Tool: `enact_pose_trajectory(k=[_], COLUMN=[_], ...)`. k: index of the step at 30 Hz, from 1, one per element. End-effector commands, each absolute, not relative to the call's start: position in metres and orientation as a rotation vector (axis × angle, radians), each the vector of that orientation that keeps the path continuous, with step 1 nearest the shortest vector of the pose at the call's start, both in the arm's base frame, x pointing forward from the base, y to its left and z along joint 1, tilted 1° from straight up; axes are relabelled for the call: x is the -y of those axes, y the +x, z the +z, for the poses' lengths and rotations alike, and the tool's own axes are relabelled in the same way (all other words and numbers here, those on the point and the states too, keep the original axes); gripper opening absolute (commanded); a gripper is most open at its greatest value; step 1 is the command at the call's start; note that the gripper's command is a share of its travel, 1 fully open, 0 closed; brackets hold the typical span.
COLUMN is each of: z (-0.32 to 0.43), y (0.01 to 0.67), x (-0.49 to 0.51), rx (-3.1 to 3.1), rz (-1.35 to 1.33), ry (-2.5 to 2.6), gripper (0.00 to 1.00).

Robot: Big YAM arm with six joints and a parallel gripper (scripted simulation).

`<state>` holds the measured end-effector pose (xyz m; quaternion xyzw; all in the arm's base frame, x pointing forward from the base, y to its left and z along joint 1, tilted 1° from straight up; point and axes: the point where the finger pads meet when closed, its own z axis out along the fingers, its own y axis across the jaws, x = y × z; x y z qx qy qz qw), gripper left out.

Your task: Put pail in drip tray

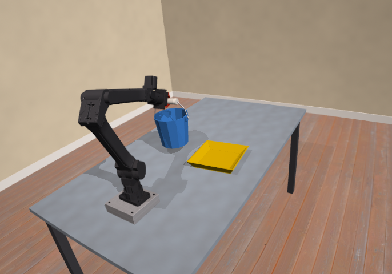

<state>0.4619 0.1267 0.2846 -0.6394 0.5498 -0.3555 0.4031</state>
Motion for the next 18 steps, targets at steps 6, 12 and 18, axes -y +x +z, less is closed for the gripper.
enact_pose_trajectory(k=[6, 12, 18], z=[0.366, 0.366, 0.365], y=[0.475, 0.48, 0.482], x=[-0.111, -0.098, -0.089], rx=[-1.296, -1.315, -1.328], rz=[-0.989, -1.006, -1.017], ry=[-1.431, -1.417, -1.409], gripper=[0.23, 0.23, 0.23])
